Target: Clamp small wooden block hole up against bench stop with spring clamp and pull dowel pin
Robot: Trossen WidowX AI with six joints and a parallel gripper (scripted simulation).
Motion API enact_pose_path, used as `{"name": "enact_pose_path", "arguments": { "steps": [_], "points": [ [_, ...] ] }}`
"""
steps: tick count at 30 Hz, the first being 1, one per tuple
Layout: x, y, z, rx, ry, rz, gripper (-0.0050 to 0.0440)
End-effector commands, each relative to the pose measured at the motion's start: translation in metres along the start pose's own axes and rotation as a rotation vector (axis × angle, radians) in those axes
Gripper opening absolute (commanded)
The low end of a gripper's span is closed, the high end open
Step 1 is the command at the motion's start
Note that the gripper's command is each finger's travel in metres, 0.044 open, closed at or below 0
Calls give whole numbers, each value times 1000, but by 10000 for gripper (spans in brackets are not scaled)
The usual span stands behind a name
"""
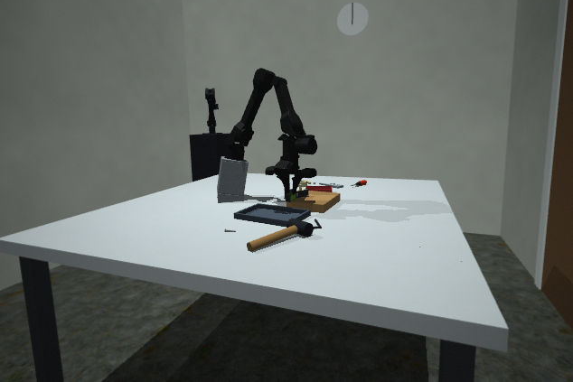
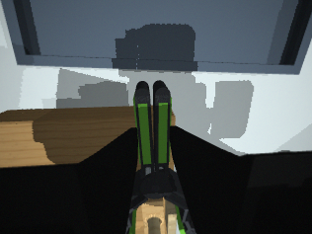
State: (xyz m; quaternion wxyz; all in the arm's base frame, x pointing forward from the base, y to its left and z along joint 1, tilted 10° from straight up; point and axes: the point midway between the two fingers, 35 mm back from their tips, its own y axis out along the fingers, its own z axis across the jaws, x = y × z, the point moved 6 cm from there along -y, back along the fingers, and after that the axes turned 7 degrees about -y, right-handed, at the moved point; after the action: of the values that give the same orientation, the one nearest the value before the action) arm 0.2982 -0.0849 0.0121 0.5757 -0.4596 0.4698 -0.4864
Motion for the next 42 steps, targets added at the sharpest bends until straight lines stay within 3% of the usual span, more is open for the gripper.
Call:
{"name": "enact_pose_path", "arguments": {
  "steps": [1, 31, 40, 42],
  "points": [
    [1, 0, 2, 6, 2, -4, 0],
    [1, 4, 3, 6, 2, -4, 0],
    [1, 4, 3, 6, 2, -4, 90],
    [1, 4, 3, 6, 2, -4, 90]
  ]
}}
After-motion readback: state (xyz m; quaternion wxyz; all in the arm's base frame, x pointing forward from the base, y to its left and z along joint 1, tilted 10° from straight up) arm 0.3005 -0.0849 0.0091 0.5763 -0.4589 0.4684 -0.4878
